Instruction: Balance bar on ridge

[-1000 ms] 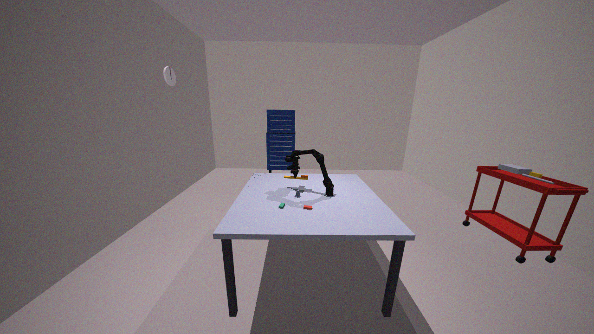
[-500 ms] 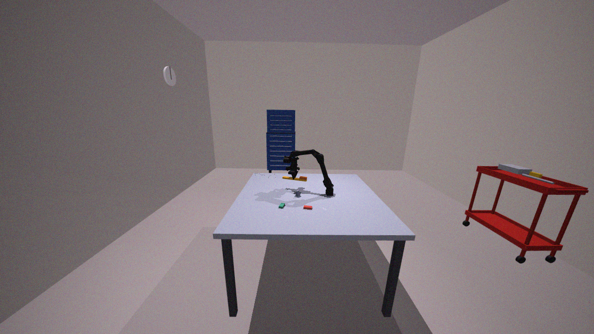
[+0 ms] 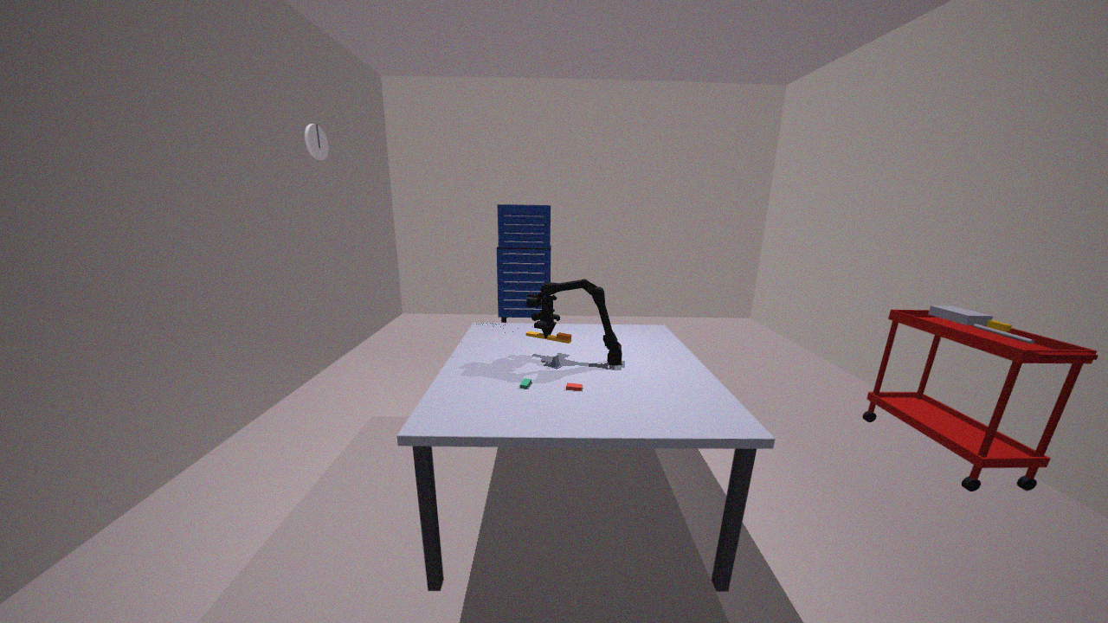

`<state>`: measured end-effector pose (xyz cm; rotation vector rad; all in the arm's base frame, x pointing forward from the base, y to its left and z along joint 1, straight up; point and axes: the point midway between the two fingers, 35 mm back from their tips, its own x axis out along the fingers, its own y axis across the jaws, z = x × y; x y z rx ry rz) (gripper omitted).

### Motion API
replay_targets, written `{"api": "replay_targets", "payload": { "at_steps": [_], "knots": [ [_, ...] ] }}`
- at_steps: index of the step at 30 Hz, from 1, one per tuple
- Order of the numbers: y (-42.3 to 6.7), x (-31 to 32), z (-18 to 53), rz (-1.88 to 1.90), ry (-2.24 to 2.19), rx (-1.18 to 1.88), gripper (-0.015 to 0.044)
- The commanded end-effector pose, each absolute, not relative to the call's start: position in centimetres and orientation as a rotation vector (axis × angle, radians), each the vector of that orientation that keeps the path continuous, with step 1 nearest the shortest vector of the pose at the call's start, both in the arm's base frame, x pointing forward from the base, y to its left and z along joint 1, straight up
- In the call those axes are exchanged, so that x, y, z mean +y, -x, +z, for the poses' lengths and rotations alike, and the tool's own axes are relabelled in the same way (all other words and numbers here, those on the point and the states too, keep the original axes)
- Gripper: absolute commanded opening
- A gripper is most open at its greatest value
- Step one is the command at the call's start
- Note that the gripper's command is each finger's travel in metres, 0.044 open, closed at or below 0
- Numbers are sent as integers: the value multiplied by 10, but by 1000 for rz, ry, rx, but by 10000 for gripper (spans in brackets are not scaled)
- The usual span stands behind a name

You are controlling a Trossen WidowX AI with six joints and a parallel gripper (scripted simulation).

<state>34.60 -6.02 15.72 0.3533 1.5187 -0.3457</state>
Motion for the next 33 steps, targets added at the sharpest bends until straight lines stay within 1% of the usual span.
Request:
{"api": "replay_targets", "payload": {
  "at_steps": [1, 22, 33],
  "knots": [
    [-345, -43, 161, -382, -389, 1501, 0],
    [-328, 35, 160, -538, -562, 1469, 0],
    [-326, 39, 150, -547, -572, 1467, 0]
  ]
}}
